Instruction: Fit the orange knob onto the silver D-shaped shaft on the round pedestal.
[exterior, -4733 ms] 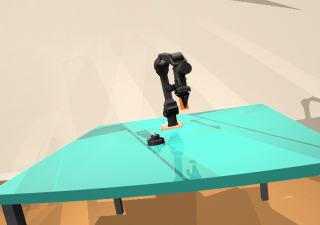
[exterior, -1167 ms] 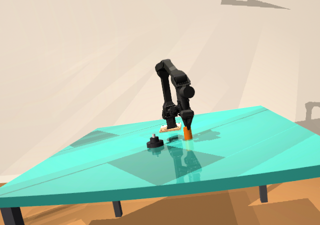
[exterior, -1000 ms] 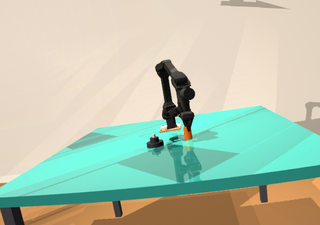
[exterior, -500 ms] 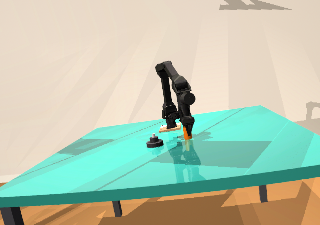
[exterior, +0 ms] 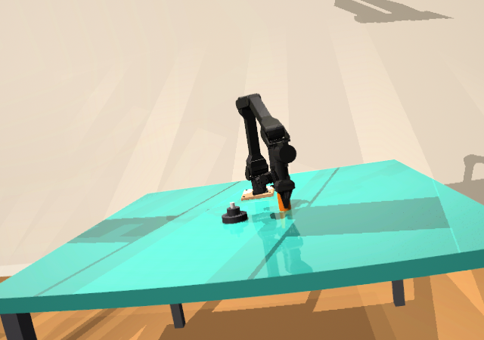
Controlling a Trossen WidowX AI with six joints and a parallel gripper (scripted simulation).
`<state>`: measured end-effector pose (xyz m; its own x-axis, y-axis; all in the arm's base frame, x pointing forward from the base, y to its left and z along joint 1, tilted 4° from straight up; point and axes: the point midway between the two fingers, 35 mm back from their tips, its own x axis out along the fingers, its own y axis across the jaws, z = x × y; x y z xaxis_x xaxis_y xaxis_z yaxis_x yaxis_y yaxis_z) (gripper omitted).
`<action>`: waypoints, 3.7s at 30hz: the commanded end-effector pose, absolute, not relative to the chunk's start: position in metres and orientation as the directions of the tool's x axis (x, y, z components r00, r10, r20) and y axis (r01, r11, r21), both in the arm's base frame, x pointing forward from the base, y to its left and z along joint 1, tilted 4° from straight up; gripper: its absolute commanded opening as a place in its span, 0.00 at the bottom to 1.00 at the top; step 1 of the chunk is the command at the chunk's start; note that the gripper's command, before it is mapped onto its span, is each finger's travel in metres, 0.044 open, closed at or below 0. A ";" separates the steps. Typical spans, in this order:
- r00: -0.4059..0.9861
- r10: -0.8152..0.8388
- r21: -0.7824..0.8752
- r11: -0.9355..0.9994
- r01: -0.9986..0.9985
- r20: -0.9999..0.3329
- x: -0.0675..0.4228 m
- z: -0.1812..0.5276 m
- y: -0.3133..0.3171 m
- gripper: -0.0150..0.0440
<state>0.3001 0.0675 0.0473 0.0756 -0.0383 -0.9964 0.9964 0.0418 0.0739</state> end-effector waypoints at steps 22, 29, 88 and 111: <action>0.081 -0.045 0.076 0.093 0.993 -0.996 0.306 0.080 0.072 0.25; 0.080 -0.043 0.076 0.084 0.994 -0.996 0.306 0.102 0.073 0.25; 0.074 -0.040 0.072 0.048 0.996 -0.996 0.327 0.165 -0.008 0.25; 0.075 -0.047 0.073 0.048 0.996 -0.996 0.329 0.148 -0.080 0.25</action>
